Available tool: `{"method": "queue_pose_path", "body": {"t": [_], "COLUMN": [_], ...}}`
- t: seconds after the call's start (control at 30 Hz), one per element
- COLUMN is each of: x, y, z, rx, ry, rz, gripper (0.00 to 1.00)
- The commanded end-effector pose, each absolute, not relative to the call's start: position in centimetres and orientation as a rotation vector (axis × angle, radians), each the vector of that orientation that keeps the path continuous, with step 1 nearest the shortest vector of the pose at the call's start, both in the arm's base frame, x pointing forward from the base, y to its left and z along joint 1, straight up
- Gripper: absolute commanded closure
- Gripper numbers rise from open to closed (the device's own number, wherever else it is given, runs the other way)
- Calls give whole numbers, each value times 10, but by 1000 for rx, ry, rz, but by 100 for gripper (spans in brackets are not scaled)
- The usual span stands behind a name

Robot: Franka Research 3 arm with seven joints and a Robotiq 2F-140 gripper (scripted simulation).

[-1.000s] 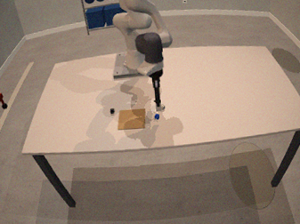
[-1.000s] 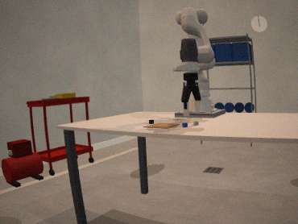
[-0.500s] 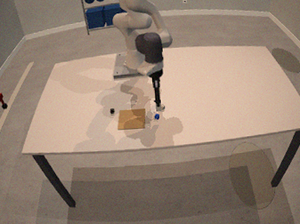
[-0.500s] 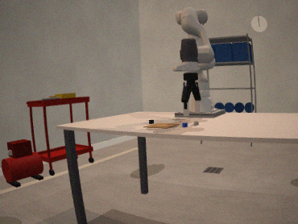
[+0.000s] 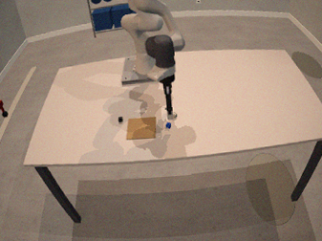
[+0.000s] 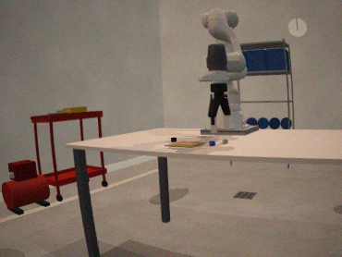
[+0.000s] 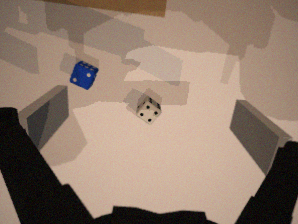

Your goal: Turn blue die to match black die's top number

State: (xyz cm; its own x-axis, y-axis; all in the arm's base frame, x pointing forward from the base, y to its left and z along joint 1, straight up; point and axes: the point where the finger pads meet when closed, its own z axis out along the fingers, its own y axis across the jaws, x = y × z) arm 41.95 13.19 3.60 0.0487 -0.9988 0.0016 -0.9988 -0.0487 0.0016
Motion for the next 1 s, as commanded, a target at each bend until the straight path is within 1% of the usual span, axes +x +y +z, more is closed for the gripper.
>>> {"method": "queue_pose_path", "body": {"t": [0.0,0.17,0.57,0.97], "x": [419,419,419,419], "y": [133,133,133,133], "z": [41,52,127,131], "rx": [2276,2276,2276,2276], "ry": [-2165,-2165,-2165,-2165], "rz": [1,1,0,0], "gripper": [0,0,0,0]}}
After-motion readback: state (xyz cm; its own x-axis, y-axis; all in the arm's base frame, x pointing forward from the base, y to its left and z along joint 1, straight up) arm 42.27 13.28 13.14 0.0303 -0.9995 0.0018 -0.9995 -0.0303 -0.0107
